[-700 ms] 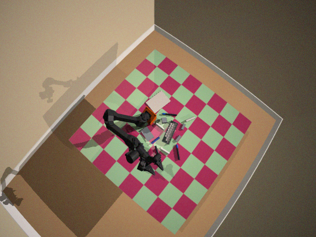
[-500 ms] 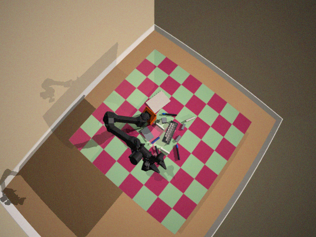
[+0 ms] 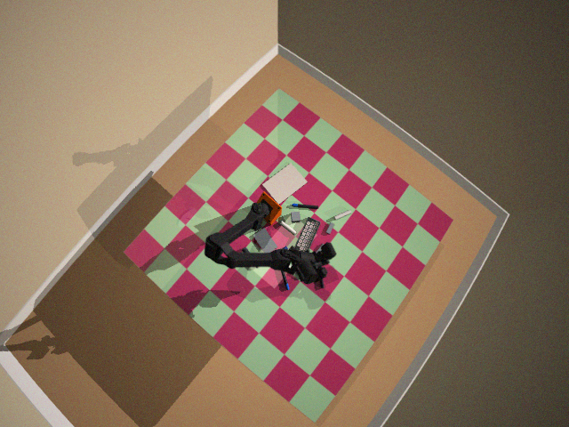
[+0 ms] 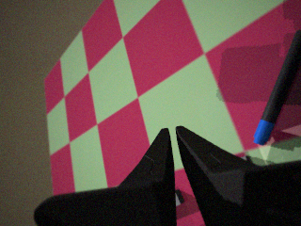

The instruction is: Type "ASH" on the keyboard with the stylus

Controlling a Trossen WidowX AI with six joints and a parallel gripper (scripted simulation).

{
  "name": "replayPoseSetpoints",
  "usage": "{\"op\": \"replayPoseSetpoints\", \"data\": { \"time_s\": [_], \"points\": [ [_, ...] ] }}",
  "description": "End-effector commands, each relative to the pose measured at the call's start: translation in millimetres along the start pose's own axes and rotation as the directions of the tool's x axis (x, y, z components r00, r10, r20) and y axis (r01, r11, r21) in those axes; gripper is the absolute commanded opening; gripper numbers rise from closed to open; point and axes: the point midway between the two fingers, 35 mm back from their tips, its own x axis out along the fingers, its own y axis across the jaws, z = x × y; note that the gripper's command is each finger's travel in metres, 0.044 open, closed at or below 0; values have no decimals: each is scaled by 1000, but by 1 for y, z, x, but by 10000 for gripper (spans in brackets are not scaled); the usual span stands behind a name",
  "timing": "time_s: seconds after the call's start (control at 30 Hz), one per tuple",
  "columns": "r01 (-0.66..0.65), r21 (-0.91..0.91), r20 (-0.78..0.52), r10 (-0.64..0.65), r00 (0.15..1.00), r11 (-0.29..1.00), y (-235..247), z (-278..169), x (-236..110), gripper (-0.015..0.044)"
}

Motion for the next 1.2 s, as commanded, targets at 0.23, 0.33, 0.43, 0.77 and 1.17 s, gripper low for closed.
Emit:
{"op": "replayPoseSetpoints", "data": {
  "time_s": [0.23,0.33,0.43,0.77,1.17],
  "points": [
    [183,-385,-462,-361,810,905,20,-156,49,0],
    [206,-527,-492,-494,717,825,14,-192,49,0],
    [211,-633,-483,-593,644,745,8,-216,46,0],
    [211,-641,-481,-600,639,738,7,-218,46,0],
    [214,-643,-479,-604,637,735,-45,-173,31,0]
  ]
}}
